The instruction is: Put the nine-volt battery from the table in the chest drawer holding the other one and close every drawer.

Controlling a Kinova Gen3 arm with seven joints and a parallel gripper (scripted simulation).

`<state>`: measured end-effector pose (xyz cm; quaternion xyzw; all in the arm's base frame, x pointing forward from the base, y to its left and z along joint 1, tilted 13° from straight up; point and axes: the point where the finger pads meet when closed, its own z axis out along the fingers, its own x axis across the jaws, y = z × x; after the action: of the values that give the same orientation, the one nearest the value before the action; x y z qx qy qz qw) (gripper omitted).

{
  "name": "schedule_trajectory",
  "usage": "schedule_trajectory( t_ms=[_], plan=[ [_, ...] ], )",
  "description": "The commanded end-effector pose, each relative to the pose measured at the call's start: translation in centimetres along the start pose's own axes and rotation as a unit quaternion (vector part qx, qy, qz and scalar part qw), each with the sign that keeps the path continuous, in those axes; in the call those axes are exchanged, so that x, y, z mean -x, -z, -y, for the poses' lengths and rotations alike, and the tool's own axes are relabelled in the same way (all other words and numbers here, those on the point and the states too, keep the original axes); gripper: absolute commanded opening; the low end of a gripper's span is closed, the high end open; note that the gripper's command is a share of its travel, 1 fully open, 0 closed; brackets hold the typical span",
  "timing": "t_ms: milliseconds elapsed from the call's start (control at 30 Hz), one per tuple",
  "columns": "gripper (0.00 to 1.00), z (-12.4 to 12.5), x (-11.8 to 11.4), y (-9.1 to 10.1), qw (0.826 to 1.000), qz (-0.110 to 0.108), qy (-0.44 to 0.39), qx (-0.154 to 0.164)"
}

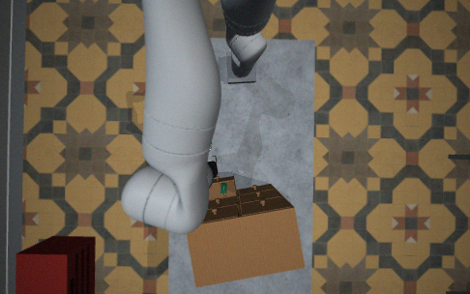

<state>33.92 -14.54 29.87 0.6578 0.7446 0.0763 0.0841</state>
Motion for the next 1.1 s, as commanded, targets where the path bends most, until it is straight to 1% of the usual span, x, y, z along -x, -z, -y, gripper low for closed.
schedule_trajectory(
  t_ms=[0, 700, 1067],
  plan=[
    [1.00, -0.04, 0.02, 0.04, 1.000, 0.000, -0.001, 0.001],
    [1.00, -0.14, 0.02, -0.06, 1.000, 0.000, -0.016, 0.001],
    [1.00, -0.27, 0.02, -0.20, 0.999, 0.000, -0.038, 0.001]
  ],
)
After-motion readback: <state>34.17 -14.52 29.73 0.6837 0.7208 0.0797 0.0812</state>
